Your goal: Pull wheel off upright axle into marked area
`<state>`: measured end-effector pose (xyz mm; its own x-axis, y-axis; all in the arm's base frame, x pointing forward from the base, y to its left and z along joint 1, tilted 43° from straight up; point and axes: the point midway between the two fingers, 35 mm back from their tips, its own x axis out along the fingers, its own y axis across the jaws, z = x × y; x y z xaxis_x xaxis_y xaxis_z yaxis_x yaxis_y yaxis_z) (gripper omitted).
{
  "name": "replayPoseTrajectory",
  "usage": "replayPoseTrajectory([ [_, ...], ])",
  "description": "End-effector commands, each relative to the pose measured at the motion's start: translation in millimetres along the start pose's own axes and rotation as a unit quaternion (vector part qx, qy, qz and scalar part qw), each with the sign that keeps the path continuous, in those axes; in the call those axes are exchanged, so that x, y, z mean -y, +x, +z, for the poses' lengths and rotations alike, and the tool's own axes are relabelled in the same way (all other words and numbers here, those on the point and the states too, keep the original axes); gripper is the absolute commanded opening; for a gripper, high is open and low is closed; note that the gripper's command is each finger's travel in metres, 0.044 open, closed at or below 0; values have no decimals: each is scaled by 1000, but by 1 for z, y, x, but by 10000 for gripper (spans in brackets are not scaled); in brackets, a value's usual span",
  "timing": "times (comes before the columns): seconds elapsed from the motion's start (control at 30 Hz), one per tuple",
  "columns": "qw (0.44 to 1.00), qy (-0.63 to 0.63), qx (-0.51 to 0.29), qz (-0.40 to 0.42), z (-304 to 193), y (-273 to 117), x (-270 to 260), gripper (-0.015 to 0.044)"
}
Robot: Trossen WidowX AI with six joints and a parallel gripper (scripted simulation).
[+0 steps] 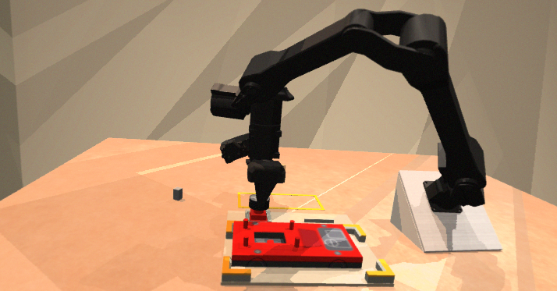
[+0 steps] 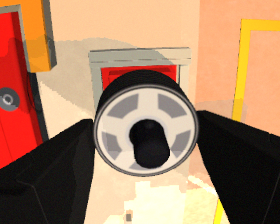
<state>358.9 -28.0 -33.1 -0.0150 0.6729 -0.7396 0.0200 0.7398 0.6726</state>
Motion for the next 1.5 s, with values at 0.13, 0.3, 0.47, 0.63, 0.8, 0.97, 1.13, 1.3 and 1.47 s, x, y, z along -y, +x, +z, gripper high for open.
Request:
replayPoseTrajectory([
  [0.13,1000,-1,0,0,0,-3,0,0],
  [0.3,1000,-1,0,0,0,-5,0,0],
  [0.47,1000,-1,0,0,0,-6,0,0],
  [0.63,1000,0,1,0,0,-8,0,0],
  [0.8,1000,0,1,0,0,-10,0,0],
  [0.97,1000,0,1,0,0,-11,0,0],
  [1.13,1000,0,1,0,0,-13,0,0],
  [1.3,1000,0,1,0,0,-14,0,0],
  [1.47,1000,0,1,0,0,-16,0,0],
])
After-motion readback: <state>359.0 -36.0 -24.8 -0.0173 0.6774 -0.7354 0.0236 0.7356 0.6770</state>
